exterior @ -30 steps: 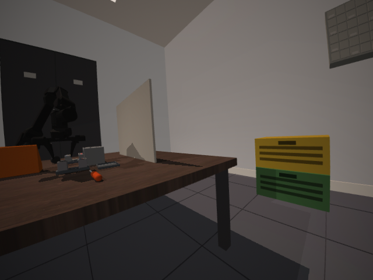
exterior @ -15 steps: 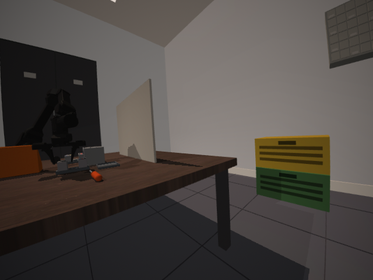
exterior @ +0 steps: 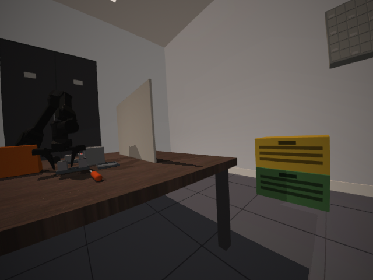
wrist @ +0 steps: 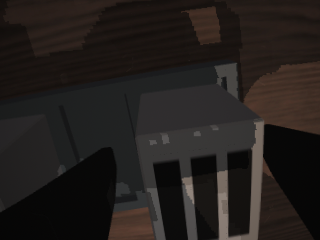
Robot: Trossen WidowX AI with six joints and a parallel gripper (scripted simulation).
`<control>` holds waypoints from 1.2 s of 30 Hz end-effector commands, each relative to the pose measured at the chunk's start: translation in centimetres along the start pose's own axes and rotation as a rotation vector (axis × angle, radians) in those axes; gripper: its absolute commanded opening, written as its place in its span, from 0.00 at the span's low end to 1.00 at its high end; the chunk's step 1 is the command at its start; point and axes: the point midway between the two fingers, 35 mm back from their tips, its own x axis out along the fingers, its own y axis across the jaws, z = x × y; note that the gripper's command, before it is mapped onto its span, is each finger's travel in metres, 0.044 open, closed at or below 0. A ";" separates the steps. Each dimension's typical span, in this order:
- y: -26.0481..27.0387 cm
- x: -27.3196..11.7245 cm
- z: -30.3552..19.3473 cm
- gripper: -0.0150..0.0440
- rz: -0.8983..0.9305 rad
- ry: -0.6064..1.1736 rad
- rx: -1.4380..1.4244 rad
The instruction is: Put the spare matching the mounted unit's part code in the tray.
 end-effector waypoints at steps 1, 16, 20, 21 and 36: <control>-0.1 0.3 -0.2 0.76 0.001 0.007 0.006; -0.1 0.2 -0.1 0.47 -0.002 0.003 0.001; -0.1 0.2 -0.1 0.33 -0.002 0.003 0.001; -0.1 0.2 -0.1 0.28 -0.002 0.003 0.001; 0.1 -4.1 0.2 0.25 -0.001 0.002 0.005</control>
